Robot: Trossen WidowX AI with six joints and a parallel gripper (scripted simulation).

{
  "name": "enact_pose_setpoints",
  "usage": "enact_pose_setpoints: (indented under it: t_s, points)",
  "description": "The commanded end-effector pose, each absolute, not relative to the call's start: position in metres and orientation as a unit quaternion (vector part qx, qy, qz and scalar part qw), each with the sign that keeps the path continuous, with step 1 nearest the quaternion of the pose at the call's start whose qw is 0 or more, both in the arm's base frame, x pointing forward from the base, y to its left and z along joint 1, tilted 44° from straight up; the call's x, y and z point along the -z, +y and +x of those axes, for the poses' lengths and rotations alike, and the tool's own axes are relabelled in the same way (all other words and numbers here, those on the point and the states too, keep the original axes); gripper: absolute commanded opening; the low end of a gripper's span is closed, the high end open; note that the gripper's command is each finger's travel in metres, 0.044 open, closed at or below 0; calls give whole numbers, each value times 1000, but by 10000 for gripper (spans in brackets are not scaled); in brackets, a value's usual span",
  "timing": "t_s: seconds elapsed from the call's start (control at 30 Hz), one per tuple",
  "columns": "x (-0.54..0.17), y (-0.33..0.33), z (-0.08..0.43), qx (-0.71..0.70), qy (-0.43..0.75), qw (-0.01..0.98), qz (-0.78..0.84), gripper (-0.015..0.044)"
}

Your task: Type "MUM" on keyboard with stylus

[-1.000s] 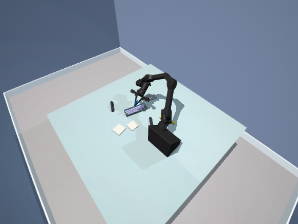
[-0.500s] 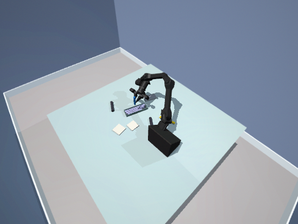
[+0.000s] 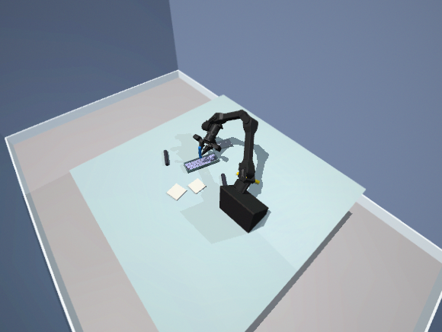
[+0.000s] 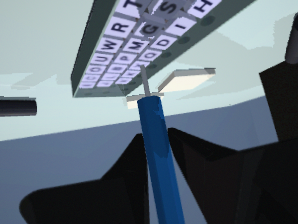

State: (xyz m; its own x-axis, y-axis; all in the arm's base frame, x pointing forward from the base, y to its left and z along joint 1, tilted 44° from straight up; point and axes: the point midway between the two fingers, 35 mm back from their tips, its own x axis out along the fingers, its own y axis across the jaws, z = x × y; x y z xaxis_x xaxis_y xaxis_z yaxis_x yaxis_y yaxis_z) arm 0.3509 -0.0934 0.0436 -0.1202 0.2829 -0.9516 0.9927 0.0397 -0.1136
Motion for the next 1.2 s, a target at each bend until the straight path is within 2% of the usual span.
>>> enact_pose_setpoints:
  t_s: [0.0, 0.07, 0.17, 1.17]
  points:
    - [-42, -93, 350, 444, 603, 401, 527, 0]
    - [-42, -93, 350, 444, 603, 401, 527, 0]
    - [-41, -94, 353, 444, 603, 401, 527, 79]
    - [-41, -96, 353, 444, 603, 401, 527, 81]
